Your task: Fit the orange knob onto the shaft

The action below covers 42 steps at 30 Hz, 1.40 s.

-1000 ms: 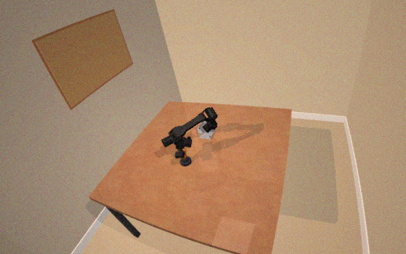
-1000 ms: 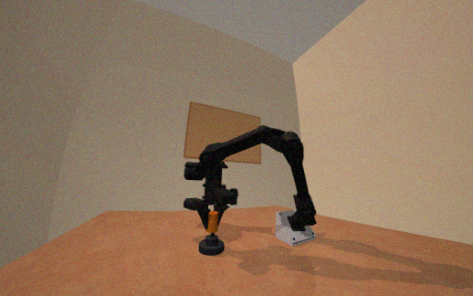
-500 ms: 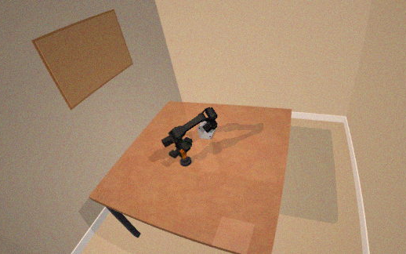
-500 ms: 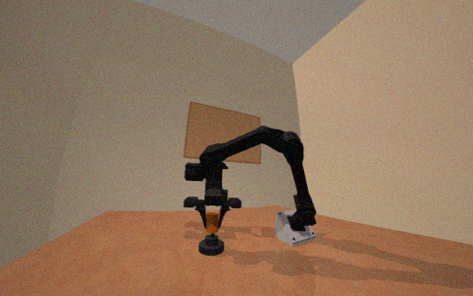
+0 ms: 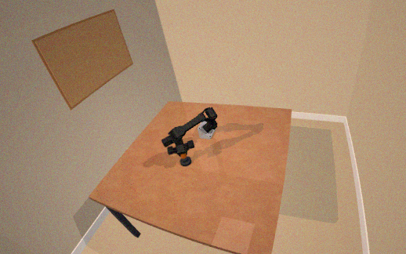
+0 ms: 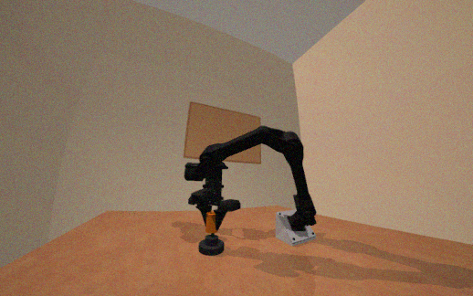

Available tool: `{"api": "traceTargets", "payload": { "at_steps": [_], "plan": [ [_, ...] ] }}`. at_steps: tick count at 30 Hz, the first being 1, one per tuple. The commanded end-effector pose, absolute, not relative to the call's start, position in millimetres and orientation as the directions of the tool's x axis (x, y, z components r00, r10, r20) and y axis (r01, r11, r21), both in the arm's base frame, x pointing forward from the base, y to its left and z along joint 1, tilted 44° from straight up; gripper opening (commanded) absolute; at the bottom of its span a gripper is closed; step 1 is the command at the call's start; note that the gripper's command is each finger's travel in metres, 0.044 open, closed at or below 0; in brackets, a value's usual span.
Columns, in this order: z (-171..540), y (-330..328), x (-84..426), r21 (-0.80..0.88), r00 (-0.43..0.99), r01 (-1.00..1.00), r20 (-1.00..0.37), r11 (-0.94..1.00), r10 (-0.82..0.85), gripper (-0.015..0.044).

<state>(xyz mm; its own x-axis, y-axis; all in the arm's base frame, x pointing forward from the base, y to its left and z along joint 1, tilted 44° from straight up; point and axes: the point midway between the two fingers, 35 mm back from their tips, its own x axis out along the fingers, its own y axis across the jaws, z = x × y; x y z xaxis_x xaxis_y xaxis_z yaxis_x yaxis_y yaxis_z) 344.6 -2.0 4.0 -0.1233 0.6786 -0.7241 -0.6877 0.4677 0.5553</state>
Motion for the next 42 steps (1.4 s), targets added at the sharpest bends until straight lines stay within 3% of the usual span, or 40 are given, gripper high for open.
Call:
{"api": "traceTargets", "payload": {
  "at_steps": [1, 35, 42],
  "plan": [
    [6.2, -4.1, 348.3, 0.686, -0.119, -0.048, -0.726, 0.726, 0.678, 0.0],
    [7.6, -2.5, 345.7, 0.686, -0.119, -0.047, -0.726, 0.726, 0.678, 0.0],
    [6.9, -3.5, 346.9, 0.662, -0.119, 0.149, -0.726, 0.735, 0.678, 0.0]
  ]
}}
